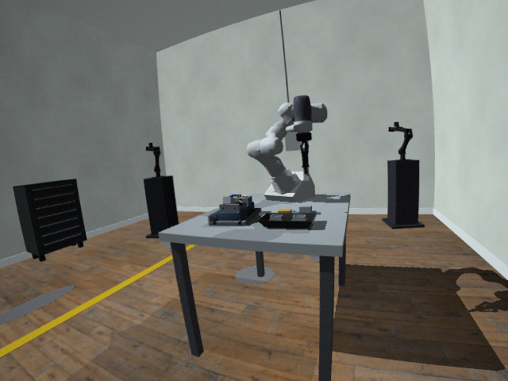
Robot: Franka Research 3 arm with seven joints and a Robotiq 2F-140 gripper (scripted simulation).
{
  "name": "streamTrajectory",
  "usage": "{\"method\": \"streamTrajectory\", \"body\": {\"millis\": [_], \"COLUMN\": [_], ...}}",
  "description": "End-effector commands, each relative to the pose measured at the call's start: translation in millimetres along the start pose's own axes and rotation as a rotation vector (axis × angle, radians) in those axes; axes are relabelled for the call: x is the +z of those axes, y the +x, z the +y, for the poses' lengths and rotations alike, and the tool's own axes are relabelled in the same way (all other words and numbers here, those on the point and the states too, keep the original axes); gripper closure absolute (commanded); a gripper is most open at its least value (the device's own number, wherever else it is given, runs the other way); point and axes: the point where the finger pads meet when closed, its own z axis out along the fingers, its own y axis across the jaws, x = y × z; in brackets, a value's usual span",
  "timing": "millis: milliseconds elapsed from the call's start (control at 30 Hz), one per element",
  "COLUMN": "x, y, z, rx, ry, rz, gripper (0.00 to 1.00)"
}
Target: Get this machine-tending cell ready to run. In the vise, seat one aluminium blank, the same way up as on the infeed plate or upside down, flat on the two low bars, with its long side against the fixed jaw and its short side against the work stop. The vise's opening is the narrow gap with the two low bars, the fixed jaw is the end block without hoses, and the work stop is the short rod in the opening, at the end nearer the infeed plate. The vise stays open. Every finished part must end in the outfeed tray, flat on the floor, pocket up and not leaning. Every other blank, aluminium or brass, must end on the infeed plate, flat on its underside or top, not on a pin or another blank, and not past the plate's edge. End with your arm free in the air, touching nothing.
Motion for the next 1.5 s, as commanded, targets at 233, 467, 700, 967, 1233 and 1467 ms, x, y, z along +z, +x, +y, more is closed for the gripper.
{"method": "streamTrajectory", "body": {"millis": [233,467,700,967,1233,1467], "x": [10.7,23.8,38.7,50.5,62.0,65.9], "y": [0,0,0,0,0,0], "z": [0,0,-1,-1,-1,-1], "rx": [0.007,0.007,0.007,0.007,0.007,0.007], "ry": [-0.001,-0.001,-0.001,-0.001,-0.001,-0.001], "rz": [-0.003,-0.003,-0.003,-0.003,-0.003,-0.003], "gripper": [1.0,1.0,1.0,1.0,1.0,1.0]}}
